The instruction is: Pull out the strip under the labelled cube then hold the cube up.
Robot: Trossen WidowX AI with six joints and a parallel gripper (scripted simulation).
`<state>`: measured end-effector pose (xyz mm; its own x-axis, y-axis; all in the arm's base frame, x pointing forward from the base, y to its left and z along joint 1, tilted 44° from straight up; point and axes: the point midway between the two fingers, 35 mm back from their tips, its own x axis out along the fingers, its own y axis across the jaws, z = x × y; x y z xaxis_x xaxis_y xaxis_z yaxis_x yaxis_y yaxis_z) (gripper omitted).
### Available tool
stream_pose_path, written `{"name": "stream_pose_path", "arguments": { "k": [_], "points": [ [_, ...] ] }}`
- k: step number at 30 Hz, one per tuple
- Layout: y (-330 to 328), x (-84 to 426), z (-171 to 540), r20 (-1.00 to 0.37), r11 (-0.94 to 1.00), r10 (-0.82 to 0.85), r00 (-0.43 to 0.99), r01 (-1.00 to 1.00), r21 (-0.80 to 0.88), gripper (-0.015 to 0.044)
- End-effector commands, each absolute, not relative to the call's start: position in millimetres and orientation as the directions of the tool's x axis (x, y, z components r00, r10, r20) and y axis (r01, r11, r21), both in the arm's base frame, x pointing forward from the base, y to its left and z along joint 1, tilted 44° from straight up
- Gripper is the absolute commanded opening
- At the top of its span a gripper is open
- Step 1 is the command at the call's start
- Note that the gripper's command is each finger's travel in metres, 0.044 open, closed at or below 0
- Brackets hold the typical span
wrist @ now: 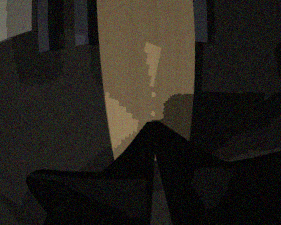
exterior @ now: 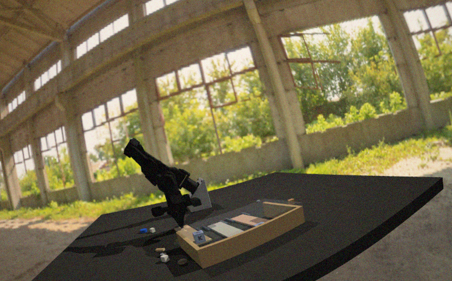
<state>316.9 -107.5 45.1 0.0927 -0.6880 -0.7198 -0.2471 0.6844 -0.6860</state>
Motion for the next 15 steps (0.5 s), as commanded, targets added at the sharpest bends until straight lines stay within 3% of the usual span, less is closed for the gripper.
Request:
{"name": "stream_pose_path", "arguments": {
  "k": [1, 15],
  "points": [
    [-113, 302, 40, -0.722, 0.687, -0.688, 0.066, -0.259, -0.679, 0.0],
    [-117, 283, 42, -0.722, 0.687, -0.688, 0.065, -0.259, -0.679, 0.0]
  ]
}}
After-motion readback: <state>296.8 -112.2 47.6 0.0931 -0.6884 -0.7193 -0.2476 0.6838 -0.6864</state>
